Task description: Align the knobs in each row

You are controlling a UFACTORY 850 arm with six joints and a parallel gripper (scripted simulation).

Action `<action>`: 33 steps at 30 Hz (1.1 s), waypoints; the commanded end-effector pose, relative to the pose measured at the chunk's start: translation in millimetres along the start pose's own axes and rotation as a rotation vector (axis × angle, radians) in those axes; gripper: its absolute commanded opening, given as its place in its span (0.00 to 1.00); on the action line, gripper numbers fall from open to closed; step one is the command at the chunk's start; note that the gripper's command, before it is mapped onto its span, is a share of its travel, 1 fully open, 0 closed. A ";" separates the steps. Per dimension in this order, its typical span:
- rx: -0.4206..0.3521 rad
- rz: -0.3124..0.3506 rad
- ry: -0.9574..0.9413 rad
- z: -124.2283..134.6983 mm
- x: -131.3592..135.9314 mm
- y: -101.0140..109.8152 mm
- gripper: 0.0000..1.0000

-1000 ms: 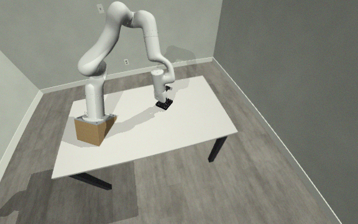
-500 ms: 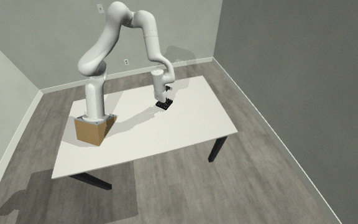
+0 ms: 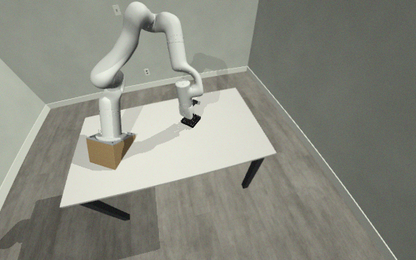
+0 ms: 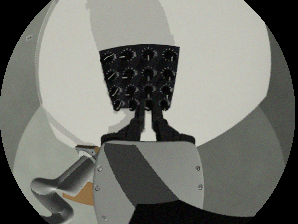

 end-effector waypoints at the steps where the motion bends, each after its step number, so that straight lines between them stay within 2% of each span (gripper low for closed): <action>1: 0.001 0.001 0.007 -0.5 0.4 0.5 0.08; 16: 0.001 0.001 0.102 -0.5 0.4 0.5 0.08; 33: 0.001 0.001 0.357 -0.5 0.4 0.5 0.08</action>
Point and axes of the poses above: the point where the finger pads meet when closed, its own y axis back along the fingers, its own x axis across the jaws, z = x × y, the point moved 4 cm from there along y, back along the fingers, and after that the axes turned 13 degrees about -y, right-handed, at the moved point
